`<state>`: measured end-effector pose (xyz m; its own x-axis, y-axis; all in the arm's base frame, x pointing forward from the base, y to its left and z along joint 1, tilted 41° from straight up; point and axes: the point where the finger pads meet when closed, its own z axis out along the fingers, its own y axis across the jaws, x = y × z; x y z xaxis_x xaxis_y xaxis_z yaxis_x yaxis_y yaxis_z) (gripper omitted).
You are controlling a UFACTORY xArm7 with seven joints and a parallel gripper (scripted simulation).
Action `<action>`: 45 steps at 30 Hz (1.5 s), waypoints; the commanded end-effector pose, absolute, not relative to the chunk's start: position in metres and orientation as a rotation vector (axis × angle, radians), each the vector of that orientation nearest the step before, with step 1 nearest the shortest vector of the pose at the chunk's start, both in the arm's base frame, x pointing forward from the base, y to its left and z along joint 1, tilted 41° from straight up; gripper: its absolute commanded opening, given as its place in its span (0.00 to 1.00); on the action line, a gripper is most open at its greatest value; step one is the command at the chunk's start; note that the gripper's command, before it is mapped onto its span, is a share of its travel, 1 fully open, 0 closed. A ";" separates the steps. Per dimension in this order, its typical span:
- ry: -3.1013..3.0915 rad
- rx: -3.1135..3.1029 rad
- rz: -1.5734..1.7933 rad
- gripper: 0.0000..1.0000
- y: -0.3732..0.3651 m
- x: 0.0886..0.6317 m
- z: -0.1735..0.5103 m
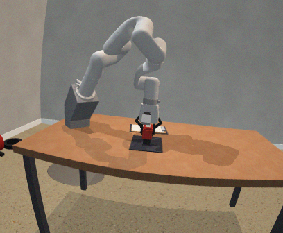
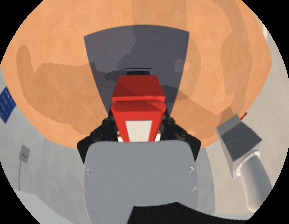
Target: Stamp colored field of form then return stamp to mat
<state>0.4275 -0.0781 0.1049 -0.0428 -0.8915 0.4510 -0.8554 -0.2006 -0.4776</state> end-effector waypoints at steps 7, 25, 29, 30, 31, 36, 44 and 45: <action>1.951 -2.137 -1.082 0.33 -0.069 0.416 0.122; 1.951 -2.137 -1.082 0.33 -0.061 0.407 0.135; 1.939 -2.131 -1.068 0.33 -0.047 0.414 0.134; 1.930 -2.126 -1.057 0.33 -0.036 0.420 0.133; 1.921 -2.122 -1.042 0.33 -0.022 0.426 0.130; 1.893 -2.149 -0.978 0.33 0.061 0.442 0.098; 1.851 -2.269 -1.073 0.33 0.157 0.419 0.030; 1.844 -2.279 -1.087 0.33 0.165 0.415 0.022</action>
